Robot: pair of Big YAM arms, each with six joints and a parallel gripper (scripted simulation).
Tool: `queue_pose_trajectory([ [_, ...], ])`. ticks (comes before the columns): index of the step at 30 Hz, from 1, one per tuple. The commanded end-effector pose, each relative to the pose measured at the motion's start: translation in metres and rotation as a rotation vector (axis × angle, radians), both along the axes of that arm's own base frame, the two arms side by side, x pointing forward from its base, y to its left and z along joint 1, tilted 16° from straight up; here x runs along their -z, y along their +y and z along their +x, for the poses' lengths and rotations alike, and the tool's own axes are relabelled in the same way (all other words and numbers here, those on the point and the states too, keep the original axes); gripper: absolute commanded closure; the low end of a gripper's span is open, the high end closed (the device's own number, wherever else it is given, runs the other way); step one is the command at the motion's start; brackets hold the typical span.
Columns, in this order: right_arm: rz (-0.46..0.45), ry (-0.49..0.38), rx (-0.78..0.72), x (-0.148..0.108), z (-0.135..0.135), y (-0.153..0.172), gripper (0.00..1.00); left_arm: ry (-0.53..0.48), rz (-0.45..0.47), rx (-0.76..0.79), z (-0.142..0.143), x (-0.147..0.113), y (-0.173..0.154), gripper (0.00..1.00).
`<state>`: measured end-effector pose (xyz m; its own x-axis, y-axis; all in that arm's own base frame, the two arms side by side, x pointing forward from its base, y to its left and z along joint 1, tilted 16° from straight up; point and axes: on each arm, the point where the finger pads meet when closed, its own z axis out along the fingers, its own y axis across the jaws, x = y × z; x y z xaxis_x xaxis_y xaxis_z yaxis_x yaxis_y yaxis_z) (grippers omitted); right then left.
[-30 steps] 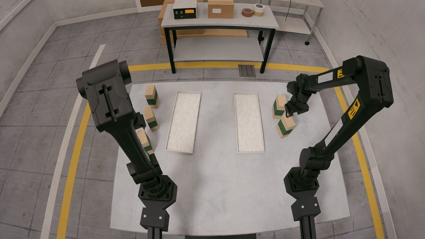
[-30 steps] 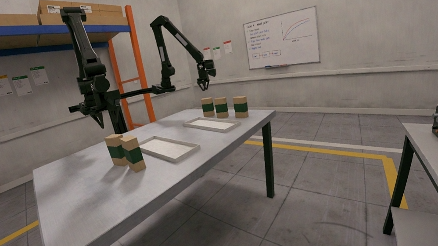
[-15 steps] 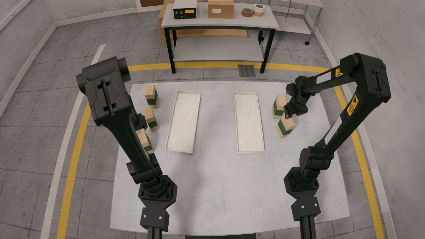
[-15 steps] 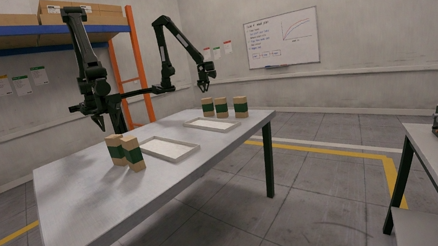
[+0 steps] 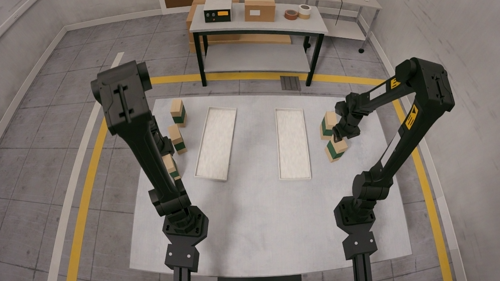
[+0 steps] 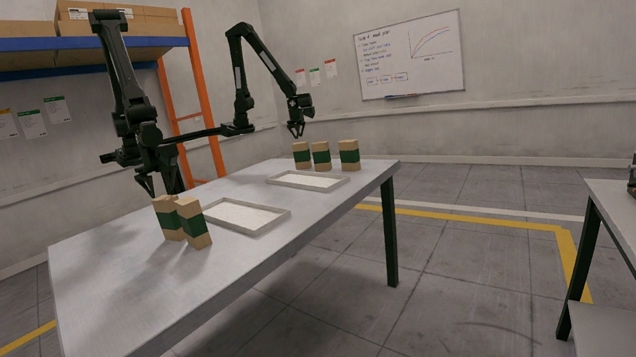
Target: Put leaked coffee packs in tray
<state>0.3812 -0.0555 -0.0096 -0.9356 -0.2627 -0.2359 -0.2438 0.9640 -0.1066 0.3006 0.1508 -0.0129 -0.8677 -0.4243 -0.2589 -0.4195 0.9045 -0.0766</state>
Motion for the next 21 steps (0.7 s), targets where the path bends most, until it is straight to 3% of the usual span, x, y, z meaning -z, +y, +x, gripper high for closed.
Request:
queue_pose_trajectory([
  [1,-0.003,-0.030,0.000,-0.007,0.010,-0.002,0.24,-0.006,0.004,0.002,0.007,0.005,0.000,0.24],
  [5,-0.003,-0.030,0.000,-0.007,0.010,-0.002,0.24,0.001,0.000,0.002,0.006,0.018,-0.002,0.24],
  [7,-0.001,-0.013,0.002,0.005,0.004,-0.004,0.24,0.002,0.000,0.000,0.005,0.018,-0.001,0.24],
  [15,-0.001,-0.013,0.002,0.015,0.007,-0.005,0.24,-0.014,0.009,0.000,0.010,0.010,0.005,0.24],
  [18,-0.004,-0.037,0.003,0.008,0.011,-0.006,0.24,-0.014,0.009,0.000,0.010,0.010,0.005,0.24],
  [20,-0.001,-0.017,0.003,0.018,0.010,-0.006,0.24,-0.014,0.009,0.000,0.010,0.010,0.005,0.24],
  [21,-0.001,-0.017,0.003,0.019,0.010,-0.006,0.24,0.001,0.000,0.000,0.006,0.019,-0.001,0.24],
])
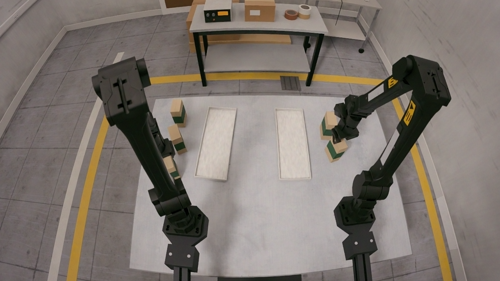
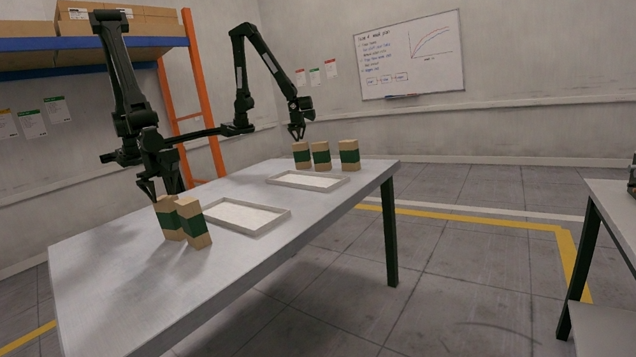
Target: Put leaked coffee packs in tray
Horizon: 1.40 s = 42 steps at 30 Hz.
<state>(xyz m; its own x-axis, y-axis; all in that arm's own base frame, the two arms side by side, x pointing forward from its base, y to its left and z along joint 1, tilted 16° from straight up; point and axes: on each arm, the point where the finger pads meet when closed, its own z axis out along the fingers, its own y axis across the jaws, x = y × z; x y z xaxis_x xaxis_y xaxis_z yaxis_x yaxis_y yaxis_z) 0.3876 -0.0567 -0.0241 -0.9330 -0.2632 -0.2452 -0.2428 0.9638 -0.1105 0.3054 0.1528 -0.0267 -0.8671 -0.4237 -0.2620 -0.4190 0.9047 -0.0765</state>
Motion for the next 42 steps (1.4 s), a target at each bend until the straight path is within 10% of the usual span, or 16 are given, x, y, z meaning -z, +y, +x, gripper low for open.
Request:
queue_pose_trajectory([
  [1,0.000,-0.007,0.003,0.006,0.005,-0.005,0.24,0.002,-0.001,0.001,0.003,0.006,-0.003,0.24],
  [41,-0.001,-0.016,0.000,0.027,0.015,-0.003,0.24,-0.007,0.005,-0.001,0.016,0.044,0.003,0.24],
  [42,-0.001,-0.016,0.000,0.027,0.015,-0.003,0.77,-0.007,0.005,-0.001,0.016,0.044,0.003,0.24],
])
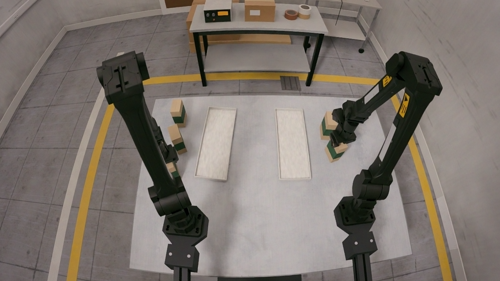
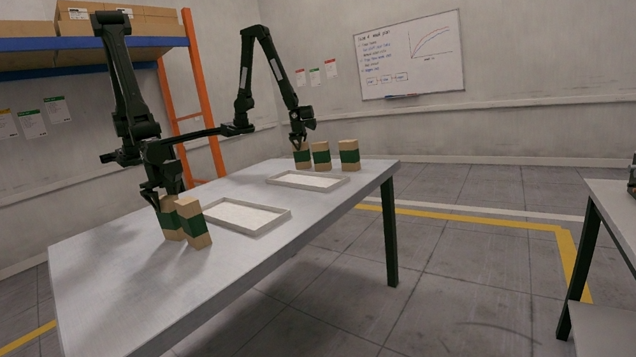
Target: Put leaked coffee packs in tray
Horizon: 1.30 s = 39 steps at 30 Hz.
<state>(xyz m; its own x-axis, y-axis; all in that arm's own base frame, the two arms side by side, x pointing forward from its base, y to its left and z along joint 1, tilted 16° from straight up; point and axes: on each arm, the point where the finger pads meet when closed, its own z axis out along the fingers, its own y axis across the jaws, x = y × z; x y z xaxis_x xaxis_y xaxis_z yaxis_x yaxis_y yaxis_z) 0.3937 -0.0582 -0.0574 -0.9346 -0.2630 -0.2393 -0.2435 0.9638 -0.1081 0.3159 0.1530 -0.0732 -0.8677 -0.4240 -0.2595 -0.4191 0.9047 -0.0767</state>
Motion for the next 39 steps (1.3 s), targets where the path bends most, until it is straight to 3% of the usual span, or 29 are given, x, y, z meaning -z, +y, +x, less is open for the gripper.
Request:
queue_pose_trajectory([
  [1,-0.002,-0.023,0.000,-0.006,0.009,-0.002,0.77,-0.010,0.006,-0.001,0.006,-0.002,0.003,0.24],
  [10,-0.002,-0.023,0.000,-0.006,0.009,-0.002,0.77,-0.010,0.006,-0.001,0.006,-0.002,0.003,0.24],
  [11,-0.002,-0.023,0.000,-0.006,0.009,-0.002,0.77,-0.010,0.006,-0.001,0.006,-0.002,0.003,0.77],
  [35,-0.002,-0.023,0.000,-0.006,0.009,-0.002,0.77,-0.010,0.006,-0.001,0.006,-0.002,0.003,0.77],
  [39,-0.004,-0.035,0.003,-0.018,0.011,-0.005,0.77,-0.010,0.006,-0.001,0.006,-0.002,0.003,0.77],
])
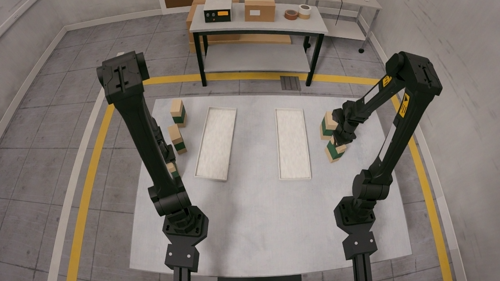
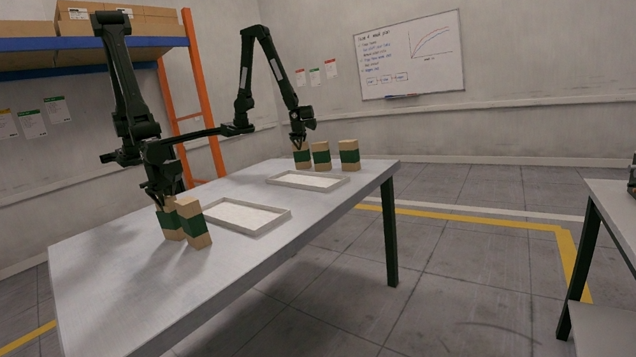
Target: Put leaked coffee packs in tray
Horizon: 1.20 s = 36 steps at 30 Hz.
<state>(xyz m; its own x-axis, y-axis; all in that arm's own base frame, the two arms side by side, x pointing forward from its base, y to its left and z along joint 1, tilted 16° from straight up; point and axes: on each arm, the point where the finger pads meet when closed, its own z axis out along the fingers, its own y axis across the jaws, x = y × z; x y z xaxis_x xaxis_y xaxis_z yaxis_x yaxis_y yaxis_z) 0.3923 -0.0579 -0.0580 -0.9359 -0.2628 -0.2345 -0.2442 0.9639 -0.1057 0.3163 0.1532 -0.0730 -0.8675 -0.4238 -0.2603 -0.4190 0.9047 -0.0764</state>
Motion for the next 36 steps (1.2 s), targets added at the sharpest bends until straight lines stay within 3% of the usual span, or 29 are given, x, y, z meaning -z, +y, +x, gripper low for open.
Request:
queue_pose_trajectory([
  [1,-0.005,-0.038,0.003,-0.020,0.011,-0.005,0.77,-0.009,0.006,-0.001,0.005,-0.002,0.003,0.77],
  [7,-0.003,-0.026,0.003,-0.028,0.001,-0.004,0.77,-0.009,0.006,-0.001,0.005,-0.002,0.003,0.77],
  [8,-0.003,-0.025,0.003,-0.029,0.000,-0.003,0.77,-0.009,0.006,-0.001,0.005,-0.002,0.003,0.24],
  [28,-0.005,-0.041,0.003,-0.068,-0.002,-0.002,0.77,-0.009,0.006,-0.001,0.005,-0.002,0.003,0.24],
  [36,-0.005,-0.044,0.003,-0.069,-0.001,-0.002,0.77,-0.009,0.006,-0.001,0.005,-0.002,0.003,0.24],
])
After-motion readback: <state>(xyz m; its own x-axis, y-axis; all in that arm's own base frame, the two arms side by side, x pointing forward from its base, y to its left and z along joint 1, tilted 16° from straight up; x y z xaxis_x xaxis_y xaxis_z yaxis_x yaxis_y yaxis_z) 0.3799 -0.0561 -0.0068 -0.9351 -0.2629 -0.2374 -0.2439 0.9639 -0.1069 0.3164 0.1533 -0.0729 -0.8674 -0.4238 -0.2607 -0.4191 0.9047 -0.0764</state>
